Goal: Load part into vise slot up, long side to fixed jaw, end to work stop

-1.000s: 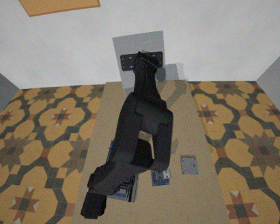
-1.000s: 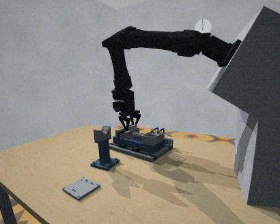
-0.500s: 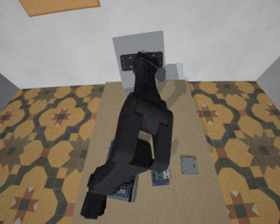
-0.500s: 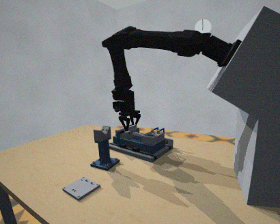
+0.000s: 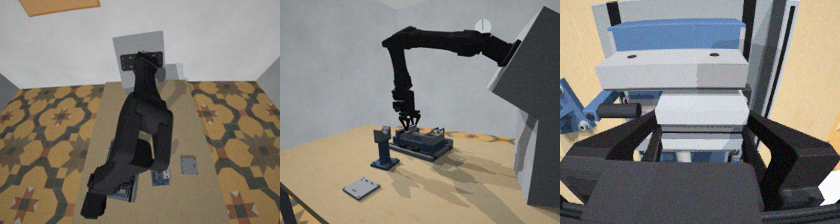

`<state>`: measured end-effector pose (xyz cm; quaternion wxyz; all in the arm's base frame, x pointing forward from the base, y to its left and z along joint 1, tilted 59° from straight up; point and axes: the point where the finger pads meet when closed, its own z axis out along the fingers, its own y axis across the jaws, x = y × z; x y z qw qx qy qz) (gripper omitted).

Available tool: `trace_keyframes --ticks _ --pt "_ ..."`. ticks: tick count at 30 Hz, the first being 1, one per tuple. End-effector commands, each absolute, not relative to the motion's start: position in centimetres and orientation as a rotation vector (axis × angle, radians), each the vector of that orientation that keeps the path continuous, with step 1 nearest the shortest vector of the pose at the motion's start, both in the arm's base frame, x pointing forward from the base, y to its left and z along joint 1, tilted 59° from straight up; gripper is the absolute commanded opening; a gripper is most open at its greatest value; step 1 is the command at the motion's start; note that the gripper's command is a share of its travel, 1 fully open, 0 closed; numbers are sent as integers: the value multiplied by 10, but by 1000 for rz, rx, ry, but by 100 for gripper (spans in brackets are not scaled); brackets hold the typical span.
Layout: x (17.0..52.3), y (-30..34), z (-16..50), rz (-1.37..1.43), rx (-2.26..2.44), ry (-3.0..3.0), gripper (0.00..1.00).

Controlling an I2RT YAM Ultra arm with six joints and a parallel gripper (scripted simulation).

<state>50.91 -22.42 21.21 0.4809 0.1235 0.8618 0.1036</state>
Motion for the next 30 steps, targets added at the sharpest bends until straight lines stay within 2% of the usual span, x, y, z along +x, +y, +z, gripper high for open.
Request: trace_keyframes --ticks 1,30 --pt "509 -227 237 230 296 2070 0" --pt "510 -228 234 234 297 2078 0"
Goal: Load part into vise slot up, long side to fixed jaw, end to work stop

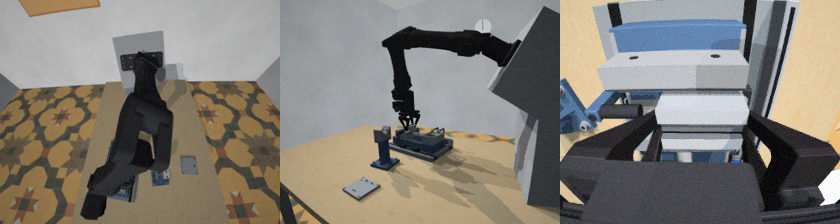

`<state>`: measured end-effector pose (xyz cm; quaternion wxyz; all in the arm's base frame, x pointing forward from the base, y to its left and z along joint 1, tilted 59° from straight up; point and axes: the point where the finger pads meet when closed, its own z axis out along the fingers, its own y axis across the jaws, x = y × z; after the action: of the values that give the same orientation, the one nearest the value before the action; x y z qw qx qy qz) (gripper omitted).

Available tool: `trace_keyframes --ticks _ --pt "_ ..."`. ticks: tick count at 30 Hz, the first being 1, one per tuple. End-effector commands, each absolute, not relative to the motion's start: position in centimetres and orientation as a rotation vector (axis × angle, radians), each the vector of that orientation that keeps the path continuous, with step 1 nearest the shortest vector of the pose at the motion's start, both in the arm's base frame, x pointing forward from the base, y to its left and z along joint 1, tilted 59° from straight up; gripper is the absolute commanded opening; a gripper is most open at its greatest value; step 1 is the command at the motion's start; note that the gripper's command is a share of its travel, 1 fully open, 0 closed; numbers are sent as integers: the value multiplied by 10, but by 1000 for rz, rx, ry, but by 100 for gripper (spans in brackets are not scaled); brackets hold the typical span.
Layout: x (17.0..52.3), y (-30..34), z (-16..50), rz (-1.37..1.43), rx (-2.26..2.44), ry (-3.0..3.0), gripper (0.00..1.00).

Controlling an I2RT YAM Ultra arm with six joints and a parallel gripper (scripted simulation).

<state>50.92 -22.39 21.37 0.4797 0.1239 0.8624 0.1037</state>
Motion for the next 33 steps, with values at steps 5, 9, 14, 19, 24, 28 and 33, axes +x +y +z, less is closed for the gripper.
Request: trace_keyframes --ticks 5,9,14,19,24,28,33 --pt "511 -229 232 234 297 2082 0" --pt "511 -229 231 235 297 2085 0" --pt "512 -229 230 235 295 2086 0" --pt "512 -229 230 235 295 2087 0" --pt "512 -229 230 234 294 2086 0" --pt "512 -229 230 234 294 2086 0" --pt "512 -229 230 234 294 2086 0"
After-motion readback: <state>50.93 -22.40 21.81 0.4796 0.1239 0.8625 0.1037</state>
